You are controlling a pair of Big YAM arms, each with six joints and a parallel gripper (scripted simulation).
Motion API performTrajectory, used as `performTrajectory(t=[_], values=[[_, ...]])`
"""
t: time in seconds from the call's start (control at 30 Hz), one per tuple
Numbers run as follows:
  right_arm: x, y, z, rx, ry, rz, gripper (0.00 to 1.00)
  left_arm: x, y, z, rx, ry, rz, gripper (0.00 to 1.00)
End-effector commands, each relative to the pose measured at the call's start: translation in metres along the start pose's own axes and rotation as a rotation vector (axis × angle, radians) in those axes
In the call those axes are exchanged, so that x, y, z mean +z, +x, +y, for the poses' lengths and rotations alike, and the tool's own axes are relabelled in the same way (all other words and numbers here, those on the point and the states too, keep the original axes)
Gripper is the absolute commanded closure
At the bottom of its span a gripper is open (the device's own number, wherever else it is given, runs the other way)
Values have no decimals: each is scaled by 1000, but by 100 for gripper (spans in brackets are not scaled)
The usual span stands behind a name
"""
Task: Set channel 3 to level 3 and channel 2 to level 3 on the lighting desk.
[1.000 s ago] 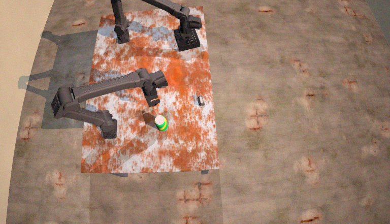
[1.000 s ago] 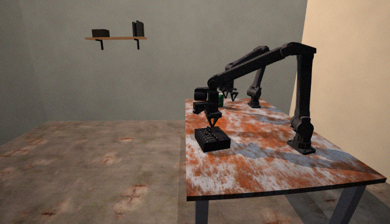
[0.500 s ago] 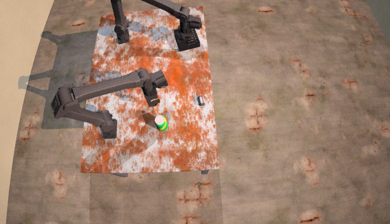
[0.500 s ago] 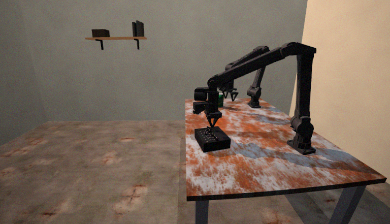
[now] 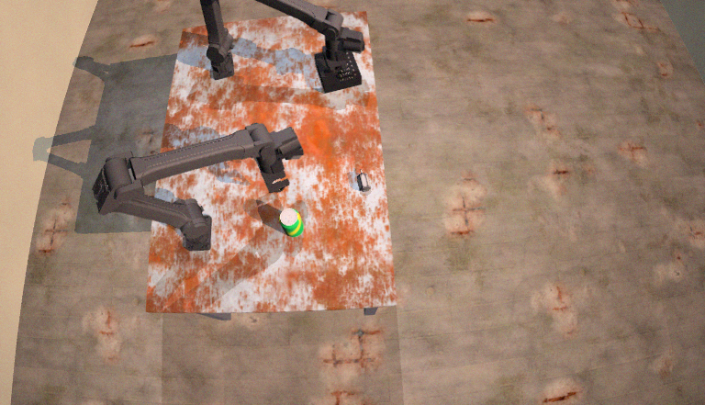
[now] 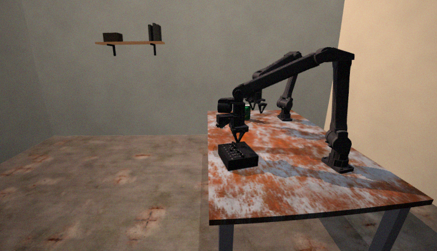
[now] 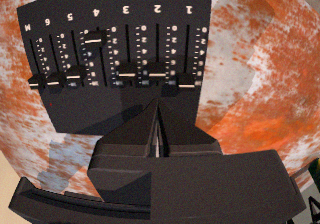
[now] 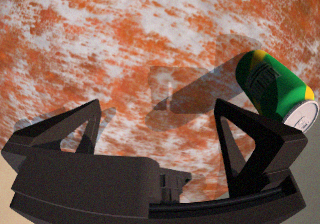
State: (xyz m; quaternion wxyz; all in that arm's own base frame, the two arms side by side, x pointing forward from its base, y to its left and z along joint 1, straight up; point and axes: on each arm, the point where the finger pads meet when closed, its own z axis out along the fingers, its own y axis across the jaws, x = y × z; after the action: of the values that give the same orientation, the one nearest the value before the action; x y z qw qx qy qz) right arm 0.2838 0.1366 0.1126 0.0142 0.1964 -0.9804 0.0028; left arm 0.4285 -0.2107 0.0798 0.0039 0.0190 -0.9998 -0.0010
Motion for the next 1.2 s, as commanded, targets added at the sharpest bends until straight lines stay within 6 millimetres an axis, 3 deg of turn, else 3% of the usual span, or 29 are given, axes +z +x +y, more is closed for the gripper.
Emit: performTrajectory(t=[0.0, 1.17], values=[[-11, -11, 1, 0, -2, -33, 0, -27, -15, -10, -6, 34, -70, 100], [-11, -11, 1, 0, -2, -33, 0, -32, -21, -11, -6, 39, -81, 100]])
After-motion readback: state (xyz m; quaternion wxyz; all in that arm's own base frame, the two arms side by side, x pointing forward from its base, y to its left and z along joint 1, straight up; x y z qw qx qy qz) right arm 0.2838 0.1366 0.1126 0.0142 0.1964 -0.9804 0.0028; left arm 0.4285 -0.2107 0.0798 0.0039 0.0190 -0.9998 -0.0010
